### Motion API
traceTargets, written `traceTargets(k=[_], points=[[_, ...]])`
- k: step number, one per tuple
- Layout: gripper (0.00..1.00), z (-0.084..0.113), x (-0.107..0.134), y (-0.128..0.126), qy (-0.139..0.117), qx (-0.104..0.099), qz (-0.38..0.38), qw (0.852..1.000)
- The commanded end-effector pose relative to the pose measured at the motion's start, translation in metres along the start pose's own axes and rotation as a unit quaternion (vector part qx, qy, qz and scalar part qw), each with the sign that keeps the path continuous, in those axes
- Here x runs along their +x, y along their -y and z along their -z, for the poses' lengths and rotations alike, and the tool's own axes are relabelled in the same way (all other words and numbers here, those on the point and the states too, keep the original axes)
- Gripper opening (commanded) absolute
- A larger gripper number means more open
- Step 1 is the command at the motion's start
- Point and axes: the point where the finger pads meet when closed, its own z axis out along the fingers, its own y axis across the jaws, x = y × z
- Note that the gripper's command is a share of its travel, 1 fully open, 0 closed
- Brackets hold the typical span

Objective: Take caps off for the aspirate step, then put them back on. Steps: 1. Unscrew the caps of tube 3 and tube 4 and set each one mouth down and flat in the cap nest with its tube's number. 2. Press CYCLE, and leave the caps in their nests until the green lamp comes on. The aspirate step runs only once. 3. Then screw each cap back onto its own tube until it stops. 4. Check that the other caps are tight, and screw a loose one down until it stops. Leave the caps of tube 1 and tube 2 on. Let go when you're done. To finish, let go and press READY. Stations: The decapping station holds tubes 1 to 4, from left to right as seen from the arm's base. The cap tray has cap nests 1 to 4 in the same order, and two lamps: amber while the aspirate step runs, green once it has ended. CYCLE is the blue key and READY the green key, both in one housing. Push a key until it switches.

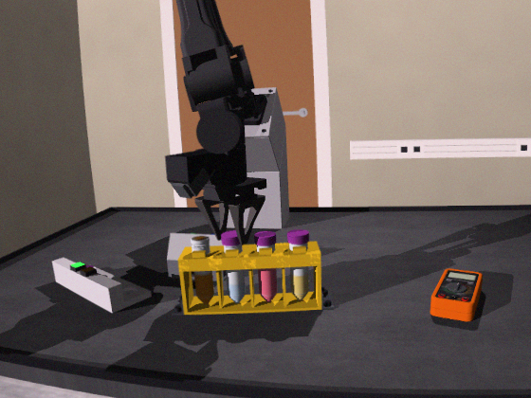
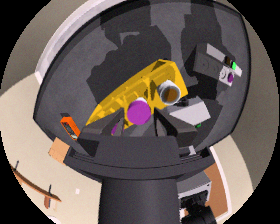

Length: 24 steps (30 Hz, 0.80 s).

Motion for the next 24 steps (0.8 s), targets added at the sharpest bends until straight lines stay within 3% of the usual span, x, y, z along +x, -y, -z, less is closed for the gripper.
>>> traceTargets(k=[1, 7, 14, 16, 21, 24], points=[[0.49, 0.0123, -0.0138, -0.0139, 0.013, -0.018, 0.095, 0.995], [0.49, 0.0127, -0.0146, -0.0152, 0.015, -0.017, 0.214, 0.977], [0.49, 0.0127, -0.0148, -0.0152, 0.018, -0.014, 0.348, 0.937], [0.49, 0.0127, -0.0148, -0.0152, 0.018, -0.014, 0.348, 0.937], [0.49, 0.0129, -0.0144, -0.016, 0.019, -0.013, 0.435, 0.9], [0.49, 0.013, -0.0147, -0.0158, 0.019, -0.013, 0.434, 0.9]])
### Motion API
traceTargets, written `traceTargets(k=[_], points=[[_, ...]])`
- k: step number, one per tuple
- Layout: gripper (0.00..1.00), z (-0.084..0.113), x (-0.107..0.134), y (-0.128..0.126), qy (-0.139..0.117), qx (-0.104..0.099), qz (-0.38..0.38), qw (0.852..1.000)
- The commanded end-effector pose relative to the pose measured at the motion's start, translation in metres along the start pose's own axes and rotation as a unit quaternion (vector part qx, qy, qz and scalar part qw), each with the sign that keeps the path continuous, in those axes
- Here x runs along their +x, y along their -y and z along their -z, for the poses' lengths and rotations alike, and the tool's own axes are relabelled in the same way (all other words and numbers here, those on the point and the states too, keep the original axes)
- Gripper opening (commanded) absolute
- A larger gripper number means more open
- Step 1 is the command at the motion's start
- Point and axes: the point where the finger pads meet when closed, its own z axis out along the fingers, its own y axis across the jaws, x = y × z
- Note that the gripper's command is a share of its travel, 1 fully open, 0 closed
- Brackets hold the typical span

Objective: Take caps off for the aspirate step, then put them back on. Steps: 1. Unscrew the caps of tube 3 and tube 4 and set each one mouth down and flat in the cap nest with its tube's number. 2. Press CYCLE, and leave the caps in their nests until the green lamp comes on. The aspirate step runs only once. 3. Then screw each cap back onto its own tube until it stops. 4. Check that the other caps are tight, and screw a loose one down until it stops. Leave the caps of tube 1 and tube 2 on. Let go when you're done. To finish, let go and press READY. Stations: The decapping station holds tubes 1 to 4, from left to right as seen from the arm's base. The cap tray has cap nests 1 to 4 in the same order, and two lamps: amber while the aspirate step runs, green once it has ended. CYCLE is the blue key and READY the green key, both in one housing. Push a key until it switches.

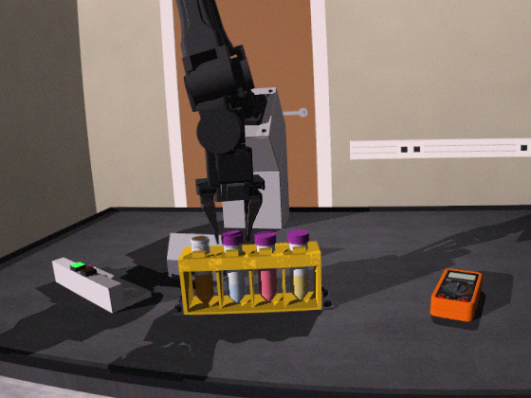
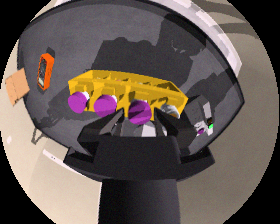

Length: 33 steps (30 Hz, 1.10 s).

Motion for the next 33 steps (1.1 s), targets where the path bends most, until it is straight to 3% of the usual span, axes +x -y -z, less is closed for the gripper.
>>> traceTargets(k=[1, 4, 5, 19, 20, 24, 26, 33], points=[[0.49, 0.013, -0.021, 0.0, 0.022, -0.004, 0.048, 0.999], [0.49, 0.013, -0.021, 0.002, 0.022, -0.003, 0.047, 0.999], [0.0, 0.005, -0.011, 0.001, 0.011, -0.002, 0.042, 0.999], [0.0, 0.005, -0.011, 0.001, 0.011, -0.002, 0.042, 0.999], [0.0, 0.013, -0.021, 0.002, 0.022, -0.003, 0.011, 1.0], [0.0, 0.013, -0.021, 0.002, 0.021, -0.005, -0.089, 0.996], [0.0, 0.013, -0.021, 0.002, 0.021, -0.005, -0.089, 0.996], [0.0, 0.006, -0.02, 0.002, 0.018, -0.007, -0.244, 0.97]])
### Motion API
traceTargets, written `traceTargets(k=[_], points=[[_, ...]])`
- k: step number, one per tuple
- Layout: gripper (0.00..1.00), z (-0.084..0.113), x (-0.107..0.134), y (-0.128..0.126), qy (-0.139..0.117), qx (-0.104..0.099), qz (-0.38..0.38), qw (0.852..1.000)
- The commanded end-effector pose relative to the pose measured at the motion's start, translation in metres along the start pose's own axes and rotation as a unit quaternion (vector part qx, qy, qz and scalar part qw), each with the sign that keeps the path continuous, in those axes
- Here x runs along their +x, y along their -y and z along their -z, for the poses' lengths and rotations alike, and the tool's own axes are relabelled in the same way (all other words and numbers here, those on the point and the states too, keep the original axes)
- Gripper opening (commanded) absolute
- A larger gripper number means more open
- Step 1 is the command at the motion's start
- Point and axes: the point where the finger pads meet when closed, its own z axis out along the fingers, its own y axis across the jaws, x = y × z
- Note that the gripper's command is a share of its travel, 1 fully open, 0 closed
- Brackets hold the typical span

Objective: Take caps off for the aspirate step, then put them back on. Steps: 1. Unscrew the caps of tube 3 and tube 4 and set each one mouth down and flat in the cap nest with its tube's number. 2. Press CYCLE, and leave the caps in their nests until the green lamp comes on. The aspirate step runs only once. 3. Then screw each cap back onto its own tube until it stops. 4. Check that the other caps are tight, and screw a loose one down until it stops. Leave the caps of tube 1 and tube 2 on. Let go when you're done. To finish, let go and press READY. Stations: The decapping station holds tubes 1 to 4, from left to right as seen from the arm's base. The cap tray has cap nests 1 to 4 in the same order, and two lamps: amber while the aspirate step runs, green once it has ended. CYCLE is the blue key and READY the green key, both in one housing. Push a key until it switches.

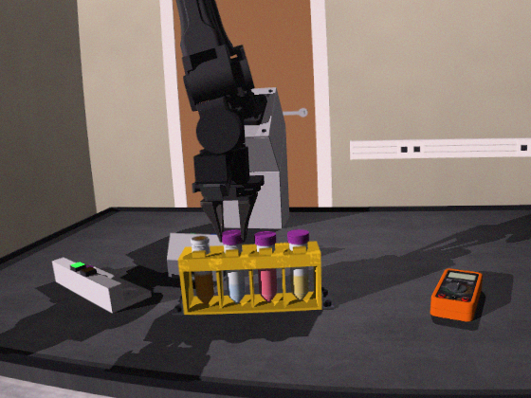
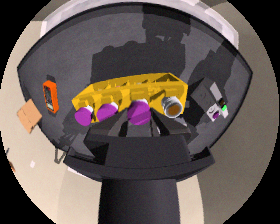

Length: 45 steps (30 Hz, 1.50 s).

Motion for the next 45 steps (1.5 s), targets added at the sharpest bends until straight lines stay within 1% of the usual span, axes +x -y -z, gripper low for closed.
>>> traceTargets(k=[1, 7, 8, 10, 11, 20, 21, 25, 27, 30, 34, 39, 45], points=[[0.0, 0.005, -0.019, -0.004, 0.017, -0.007, -0.095, 0.995], [0.0, -0.001, -0.017, -0.004, 0.014, -0.006, -0.095, 0.995], [0.49, 0.012, -0.02, -0.005, 0.019, -0.009, -0.094, 0.995], [0.49, 0.012, -0.02, -0.005, 0.019, -0.009, -0.094, 0.995], [0.49, 0.005, -0.01, -0.002, 0.01, -0.004, -0.089, 0.996], [0.49, 0.005, -0.01, -0.002, 0.01, -0.004, -0.089, 0.996], [0.49, 0.012, -0.021, -0.004, 0.02, -0.008, -0.064, 0.998], [0.49, 0.012, -0.021, -0.005, 0.021, -0.007, 0.017, 1.0], [0.49, 0.012, -0.021, -0.005, 0.021, -0.007, 0.017, 1.0], [0.49, 0.012, -0.021, -0.005, 0.021, -0.007, 0.077, 0.997], [0.49, 0.012, -0.021, -0.005, 0.022, -0.005, 0.156, 0.988], [0.49, 0.012, -0.021, -0.005, 0.022, -0.003, 0.251, 0.968], [0.49, 0.012, -0.021, -0.006, 0.023, -0.003, 0.251, 0.968]])
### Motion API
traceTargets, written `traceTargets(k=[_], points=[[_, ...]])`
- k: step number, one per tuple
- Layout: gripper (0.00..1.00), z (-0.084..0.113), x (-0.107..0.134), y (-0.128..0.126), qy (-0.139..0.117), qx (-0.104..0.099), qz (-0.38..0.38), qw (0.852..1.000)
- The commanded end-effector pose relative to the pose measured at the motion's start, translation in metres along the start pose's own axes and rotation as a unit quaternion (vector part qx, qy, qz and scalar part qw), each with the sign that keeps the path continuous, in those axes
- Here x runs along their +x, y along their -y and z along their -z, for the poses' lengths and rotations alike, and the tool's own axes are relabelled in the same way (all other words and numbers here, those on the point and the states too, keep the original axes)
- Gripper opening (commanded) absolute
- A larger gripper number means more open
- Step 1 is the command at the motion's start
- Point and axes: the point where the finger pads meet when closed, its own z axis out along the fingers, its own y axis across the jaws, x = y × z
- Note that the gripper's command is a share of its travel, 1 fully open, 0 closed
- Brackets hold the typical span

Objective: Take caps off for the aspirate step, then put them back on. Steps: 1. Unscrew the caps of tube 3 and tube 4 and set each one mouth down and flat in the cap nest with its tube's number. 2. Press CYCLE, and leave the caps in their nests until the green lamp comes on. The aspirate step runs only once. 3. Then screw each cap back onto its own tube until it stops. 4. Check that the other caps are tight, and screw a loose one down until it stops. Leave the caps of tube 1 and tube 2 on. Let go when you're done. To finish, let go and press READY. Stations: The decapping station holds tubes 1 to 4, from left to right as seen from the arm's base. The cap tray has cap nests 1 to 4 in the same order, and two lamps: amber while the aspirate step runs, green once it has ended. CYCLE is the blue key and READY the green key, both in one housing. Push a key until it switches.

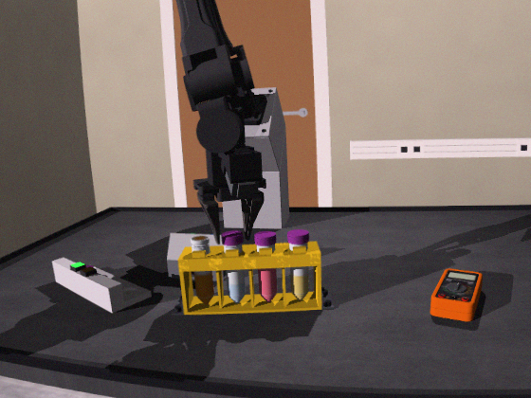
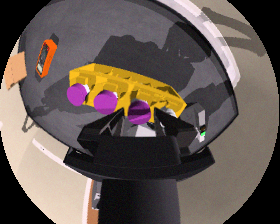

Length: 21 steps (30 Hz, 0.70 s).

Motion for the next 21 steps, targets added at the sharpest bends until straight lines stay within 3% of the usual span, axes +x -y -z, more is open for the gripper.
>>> traceTargets(k=[1, 2, 3, 17, 18, 21], points=[[0.49, 0.012, -0.021, 0.004, 0.024, 0.001, 0.031, 0.999], [0.49, 0.012, -0.021, 0.004, 0.024, 0.001, 0.031, 0.999], [0.0, 0.004, -0.01, 0.002, 0.011, 0.001, 0.026, 1.0], [0.0, 0.004, -0.01, 0.002, 0.011, 0.001, 0.026, 1.0], [0.0, 0.012, -0.021, 0.005, 0.024, 0.001, 0.003, 1.0], [0.0, 0.011, -0.021, 0.005, 0.024, 0.001, -0.047, 0.999]])
